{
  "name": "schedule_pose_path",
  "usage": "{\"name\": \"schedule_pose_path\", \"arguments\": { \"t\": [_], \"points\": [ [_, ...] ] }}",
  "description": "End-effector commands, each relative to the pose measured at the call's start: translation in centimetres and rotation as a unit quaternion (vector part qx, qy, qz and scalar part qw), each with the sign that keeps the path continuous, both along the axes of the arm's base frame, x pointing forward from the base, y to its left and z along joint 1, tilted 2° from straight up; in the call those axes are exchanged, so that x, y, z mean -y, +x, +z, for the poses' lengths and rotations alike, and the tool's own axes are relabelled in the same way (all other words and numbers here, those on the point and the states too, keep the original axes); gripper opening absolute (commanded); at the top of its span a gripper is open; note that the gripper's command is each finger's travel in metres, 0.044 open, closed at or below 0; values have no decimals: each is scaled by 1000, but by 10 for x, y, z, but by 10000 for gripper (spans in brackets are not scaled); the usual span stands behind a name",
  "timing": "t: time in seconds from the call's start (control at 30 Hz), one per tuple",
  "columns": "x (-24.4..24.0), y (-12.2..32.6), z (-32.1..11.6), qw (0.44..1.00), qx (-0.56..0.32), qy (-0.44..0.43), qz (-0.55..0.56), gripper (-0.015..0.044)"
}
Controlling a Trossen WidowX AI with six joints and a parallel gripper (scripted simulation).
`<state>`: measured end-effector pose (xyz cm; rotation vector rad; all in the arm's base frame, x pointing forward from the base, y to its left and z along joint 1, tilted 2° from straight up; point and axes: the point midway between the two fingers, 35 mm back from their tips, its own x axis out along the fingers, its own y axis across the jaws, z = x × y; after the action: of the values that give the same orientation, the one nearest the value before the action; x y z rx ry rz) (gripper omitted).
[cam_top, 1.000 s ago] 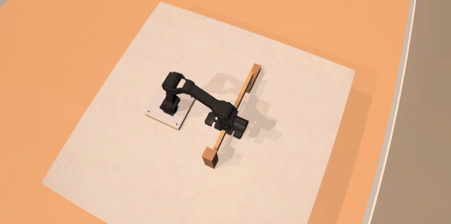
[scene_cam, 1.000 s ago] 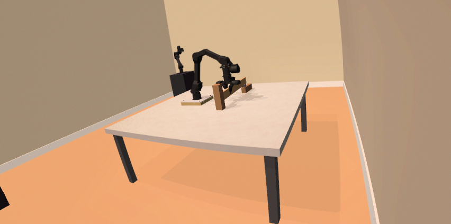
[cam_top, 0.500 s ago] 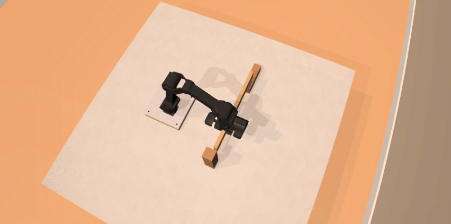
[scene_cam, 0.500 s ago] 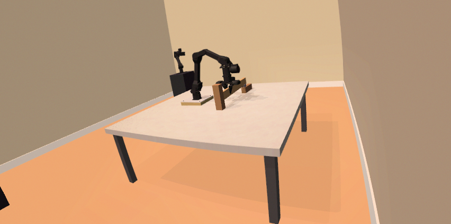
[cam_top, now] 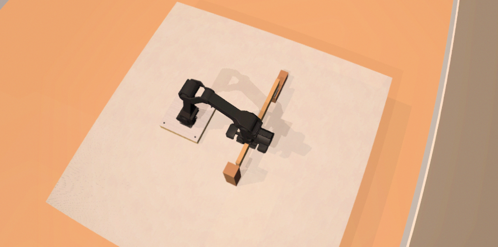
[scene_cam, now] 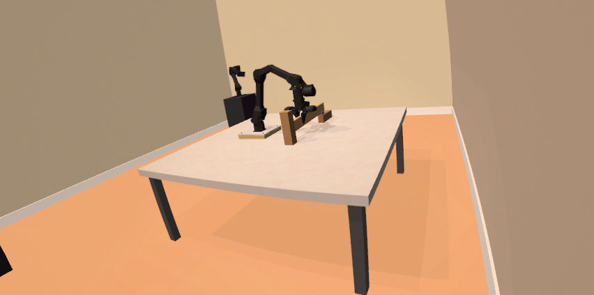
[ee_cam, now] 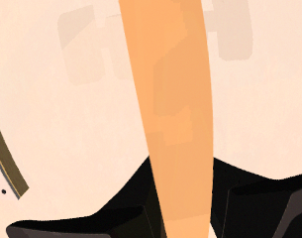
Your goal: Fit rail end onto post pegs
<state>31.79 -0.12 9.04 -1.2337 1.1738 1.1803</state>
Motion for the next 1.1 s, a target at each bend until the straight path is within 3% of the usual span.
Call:
{"name": "schedule_pose_path", "arguments": {
  "t": [0.0,1.07],
  "points": [
    [-2,0,3,1000,6,6,-1,0],
    [6,0,0,1000,6,5,-1,0]
  ]
}}
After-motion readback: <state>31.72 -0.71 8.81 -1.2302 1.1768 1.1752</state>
